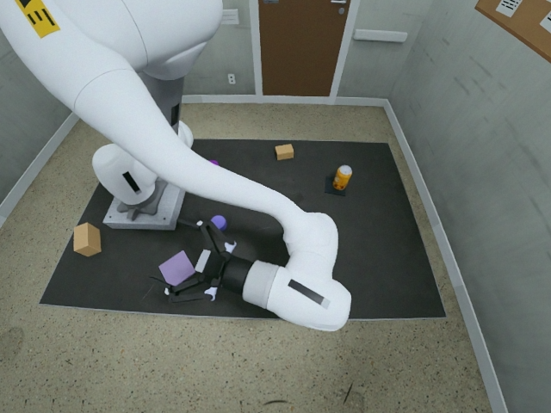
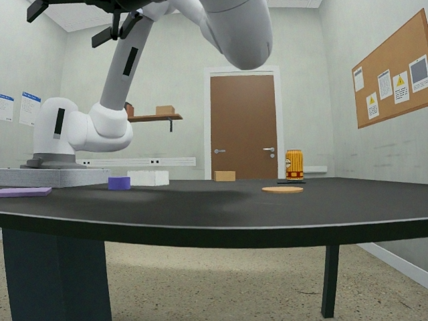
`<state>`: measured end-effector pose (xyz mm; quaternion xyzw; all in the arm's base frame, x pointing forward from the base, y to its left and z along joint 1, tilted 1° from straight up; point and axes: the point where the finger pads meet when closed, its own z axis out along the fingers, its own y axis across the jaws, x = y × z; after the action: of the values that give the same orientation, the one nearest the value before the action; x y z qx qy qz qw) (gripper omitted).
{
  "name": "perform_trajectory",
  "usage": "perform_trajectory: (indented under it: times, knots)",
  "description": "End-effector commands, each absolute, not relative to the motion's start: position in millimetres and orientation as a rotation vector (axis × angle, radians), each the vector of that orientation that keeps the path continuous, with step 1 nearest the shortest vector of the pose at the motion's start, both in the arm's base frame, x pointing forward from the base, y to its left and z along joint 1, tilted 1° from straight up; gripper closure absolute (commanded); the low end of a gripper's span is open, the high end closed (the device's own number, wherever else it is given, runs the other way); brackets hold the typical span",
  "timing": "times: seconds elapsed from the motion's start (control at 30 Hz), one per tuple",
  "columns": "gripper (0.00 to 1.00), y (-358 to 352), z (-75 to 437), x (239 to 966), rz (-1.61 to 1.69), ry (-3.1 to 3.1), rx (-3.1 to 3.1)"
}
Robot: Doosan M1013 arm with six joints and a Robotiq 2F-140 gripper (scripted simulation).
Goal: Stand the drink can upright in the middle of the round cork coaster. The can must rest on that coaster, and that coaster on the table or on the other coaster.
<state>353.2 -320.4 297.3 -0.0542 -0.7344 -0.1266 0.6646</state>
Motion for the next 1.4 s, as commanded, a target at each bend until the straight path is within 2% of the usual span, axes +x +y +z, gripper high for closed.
perform_trajectory:
  times: [0.0,0.63,1.37]
  knots:
    - [0.00,-320.4,297.8,353.2,-0.286,-1.660,-0.123]
    - [0.00,-314.3,296.0,359.9,-0.284,-1.679,-0.125]
    - [0.00,-69.0,236.2,638.7,-0.063,-2.985,-0.284]
